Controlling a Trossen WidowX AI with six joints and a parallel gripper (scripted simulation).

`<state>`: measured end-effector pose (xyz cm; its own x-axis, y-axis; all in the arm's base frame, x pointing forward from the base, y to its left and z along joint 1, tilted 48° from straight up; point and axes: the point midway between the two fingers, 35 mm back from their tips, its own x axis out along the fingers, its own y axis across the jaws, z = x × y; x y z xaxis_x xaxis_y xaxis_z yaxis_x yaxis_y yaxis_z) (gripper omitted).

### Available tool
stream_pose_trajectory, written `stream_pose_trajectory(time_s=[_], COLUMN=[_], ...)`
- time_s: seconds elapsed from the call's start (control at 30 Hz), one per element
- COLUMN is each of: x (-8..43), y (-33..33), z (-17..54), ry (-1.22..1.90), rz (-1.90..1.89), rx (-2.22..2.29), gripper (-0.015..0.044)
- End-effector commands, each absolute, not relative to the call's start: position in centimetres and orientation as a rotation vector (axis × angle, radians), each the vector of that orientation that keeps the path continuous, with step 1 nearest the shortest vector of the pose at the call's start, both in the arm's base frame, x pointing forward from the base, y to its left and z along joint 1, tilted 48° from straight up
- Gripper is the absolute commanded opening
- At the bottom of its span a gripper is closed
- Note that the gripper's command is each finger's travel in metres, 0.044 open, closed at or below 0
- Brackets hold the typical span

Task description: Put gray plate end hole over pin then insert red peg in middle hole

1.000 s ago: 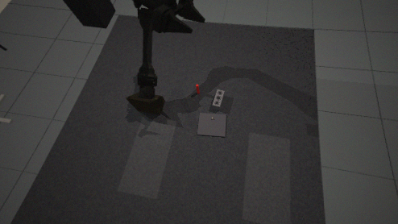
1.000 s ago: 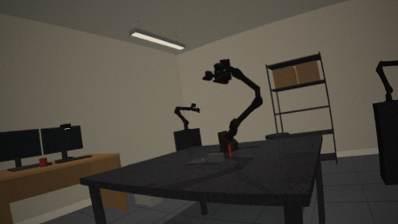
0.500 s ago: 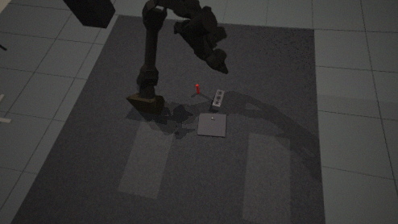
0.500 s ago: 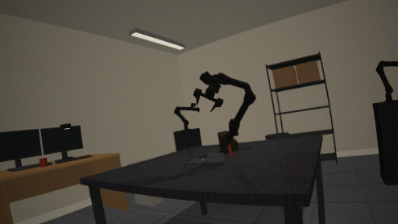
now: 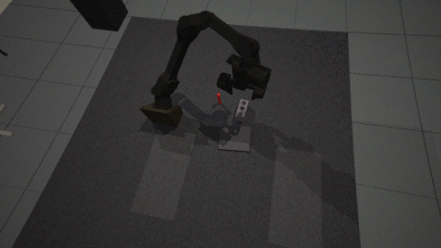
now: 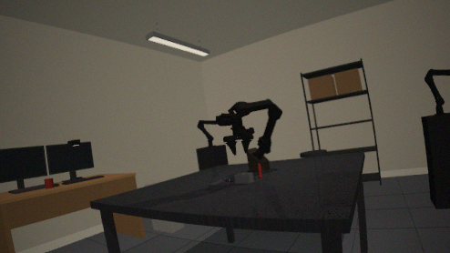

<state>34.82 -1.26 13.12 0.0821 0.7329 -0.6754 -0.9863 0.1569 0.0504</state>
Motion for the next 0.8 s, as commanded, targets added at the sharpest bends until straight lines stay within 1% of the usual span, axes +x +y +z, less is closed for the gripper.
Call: stream_pose_trajectory(time_s=[0.0,0.13,0.3,0.77], x=[34.7,34.7,35.1,35.4], y=[-0.6,-0.4,4.0,5.4], z=[12.5,12.4,8.3,6.9], ry=[0.628,0.628,0.626,0.625], rz=[1.430,1.430,1.430,1.430], rx=[-0.525,-0.525,-0.524,-0.524], gripper=[0.0440,0.0440,0.0440,0.0440])
